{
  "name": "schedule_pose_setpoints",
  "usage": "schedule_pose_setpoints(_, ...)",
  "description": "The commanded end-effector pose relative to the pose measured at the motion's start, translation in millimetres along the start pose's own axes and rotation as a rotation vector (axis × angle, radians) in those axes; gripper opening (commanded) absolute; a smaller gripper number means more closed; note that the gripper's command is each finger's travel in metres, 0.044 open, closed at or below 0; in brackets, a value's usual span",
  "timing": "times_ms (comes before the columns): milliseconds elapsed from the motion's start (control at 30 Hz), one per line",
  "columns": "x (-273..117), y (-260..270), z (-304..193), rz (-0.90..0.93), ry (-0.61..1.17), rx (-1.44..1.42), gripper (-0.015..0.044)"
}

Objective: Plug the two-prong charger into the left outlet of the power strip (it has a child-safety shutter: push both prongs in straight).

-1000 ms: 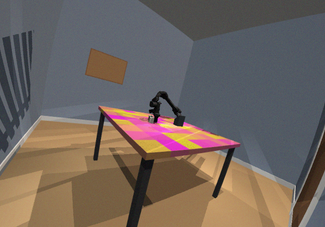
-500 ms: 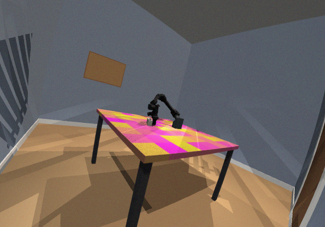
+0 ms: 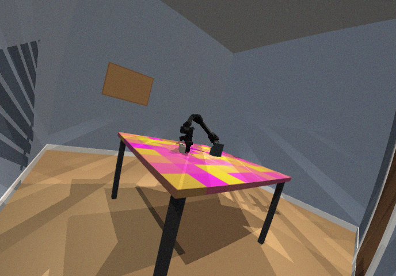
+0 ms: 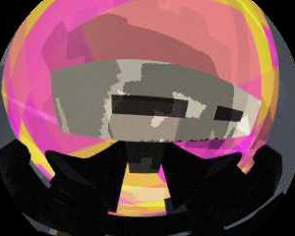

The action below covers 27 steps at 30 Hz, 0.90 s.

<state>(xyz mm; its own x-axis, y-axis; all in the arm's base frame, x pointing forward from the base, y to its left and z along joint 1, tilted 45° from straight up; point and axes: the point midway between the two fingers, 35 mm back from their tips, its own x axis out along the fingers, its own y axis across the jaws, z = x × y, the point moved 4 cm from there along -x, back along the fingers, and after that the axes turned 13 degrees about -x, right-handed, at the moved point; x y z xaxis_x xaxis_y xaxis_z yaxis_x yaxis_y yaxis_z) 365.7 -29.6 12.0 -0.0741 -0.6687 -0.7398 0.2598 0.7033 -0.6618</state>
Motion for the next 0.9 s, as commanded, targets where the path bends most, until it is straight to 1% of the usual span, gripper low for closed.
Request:
schedule_pose_setpoints(0, -0.3, -0.1, 0.4, -0.003, -0.003, 0.0, 0.0)
schedule_pose_setpoints(133, -0.3, -0.1, 0.4, -0.003, -0.003, 0.0, 0.0)
schedule_pose_setpoints(700, -0.3, 0.0, 0.2, -0.003, -0.003, 0.0, 0.044)
schedule_pose_setpoints(867, -0.2, 0.4, -1.1, -0.003, -0.005, 0.002, 0.044)
